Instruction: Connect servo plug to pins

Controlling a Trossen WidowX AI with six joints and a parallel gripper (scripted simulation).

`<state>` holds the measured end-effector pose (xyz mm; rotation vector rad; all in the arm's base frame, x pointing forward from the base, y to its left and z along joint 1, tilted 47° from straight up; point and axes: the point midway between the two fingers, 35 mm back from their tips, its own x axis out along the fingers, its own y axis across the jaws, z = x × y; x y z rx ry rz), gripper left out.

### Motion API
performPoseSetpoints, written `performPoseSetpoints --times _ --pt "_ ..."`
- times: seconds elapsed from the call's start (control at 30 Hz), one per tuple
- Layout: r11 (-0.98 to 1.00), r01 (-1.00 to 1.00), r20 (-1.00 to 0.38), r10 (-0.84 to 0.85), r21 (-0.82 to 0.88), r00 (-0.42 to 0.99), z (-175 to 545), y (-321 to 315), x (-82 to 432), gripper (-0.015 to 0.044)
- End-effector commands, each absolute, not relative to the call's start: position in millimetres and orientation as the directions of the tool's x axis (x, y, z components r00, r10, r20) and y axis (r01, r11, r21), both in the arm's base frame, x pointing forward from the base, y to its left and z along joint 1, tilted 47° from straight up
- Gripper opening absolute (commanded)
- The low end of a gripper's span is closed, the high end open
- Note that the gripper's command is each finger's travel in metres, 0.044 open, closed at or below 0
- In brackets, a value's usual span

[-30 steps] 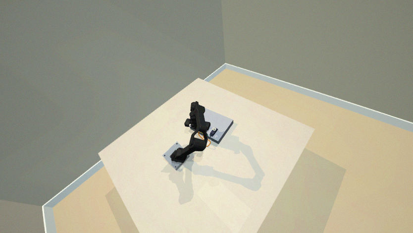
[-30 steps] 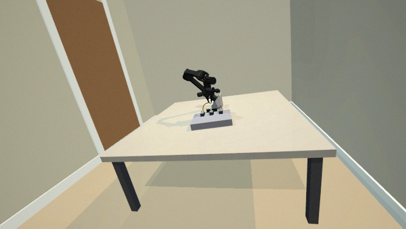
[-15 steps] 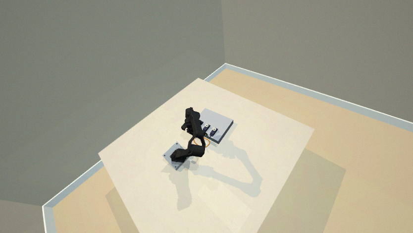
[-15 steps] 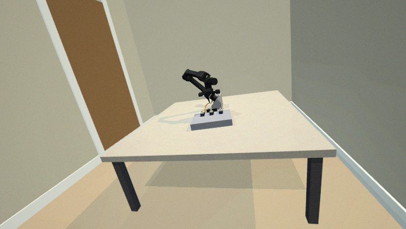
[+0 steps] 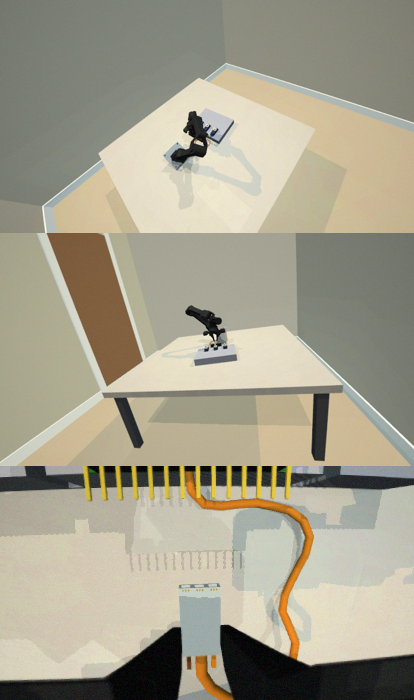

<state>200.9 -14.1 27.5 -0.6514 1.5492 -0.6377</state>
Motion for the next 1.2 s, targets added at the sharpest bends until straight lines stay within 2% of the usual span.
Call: performPoseSetpoints --times 0.0,0.2,1.17 --pt "0.685 -0.035 -0.683 -0.728 -0.728 -0.06 26.8 -14.0 210.6 0.0" --pt "0.685 -0.034 -0.683 -0.728 -0.728 -0.059 25.8 -11.0 232.9 0.0" --pt "0.685 -0.034 -0.683 -0.728 -0.728 -0.059 25.8 -13.4 248.2 0.0"
